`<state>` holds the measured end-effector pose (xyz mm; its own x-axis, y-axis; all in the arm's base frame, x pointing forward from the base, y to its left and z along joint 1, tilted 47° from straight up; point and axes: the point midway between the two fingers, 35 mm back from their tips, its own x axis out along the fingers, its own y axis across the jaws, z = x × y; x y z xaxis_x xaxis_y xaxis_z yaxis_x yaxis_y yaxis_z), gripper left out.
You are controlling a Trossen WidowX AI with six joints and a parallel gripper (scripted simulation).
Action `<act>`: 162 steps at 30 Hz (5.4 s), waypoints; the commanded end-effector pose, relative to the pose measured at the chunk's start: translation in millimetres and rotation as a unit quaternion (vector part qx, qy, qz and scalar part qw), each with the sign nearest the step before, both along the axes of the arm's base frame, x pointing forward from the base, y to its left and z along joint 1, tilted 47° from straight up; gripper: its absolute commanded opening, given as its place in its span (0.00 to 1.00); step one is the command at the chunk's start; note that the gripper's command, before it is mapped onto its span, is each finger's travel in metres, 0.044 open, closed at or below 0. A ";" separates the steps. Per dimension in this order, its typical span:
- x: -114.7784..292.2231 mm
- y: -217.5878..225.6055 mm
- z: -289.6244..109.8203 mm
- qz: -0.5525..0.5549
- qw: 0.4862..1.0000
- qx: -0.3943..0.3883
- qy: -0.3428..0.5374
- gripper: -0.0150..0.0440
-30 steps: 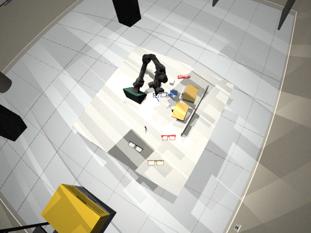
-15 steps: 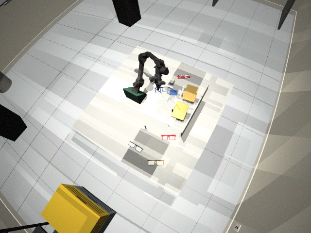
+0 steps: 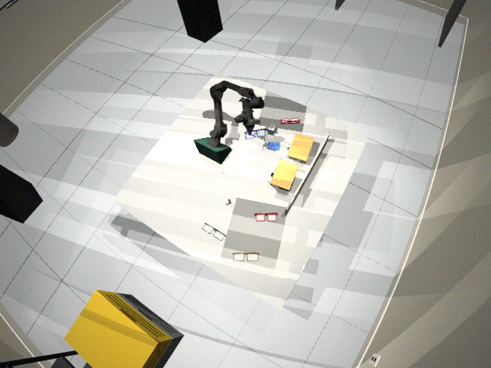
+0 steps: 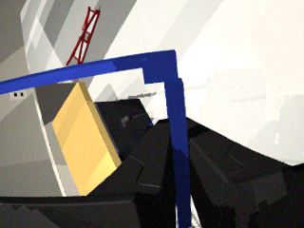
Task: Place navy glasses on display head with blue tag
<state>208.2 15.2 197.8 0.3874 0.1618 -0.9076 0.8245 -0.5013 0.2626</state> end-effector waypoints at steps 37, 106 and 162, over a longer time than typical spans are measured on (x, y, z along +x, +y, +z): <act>-102.8 32.6 18.8 0.002 0.980 0.091 -0.178 0.25; -68.8 44.2 4.1 0.128 0.986 0.026 -0.100 0.25; 37.4 5.3 -104.4 0.370 0.920 0.106 0.073 0.25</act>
<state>240.1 23.5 98.2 -0.0153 0.4924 -0.8702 0.9833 0.1654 0.0763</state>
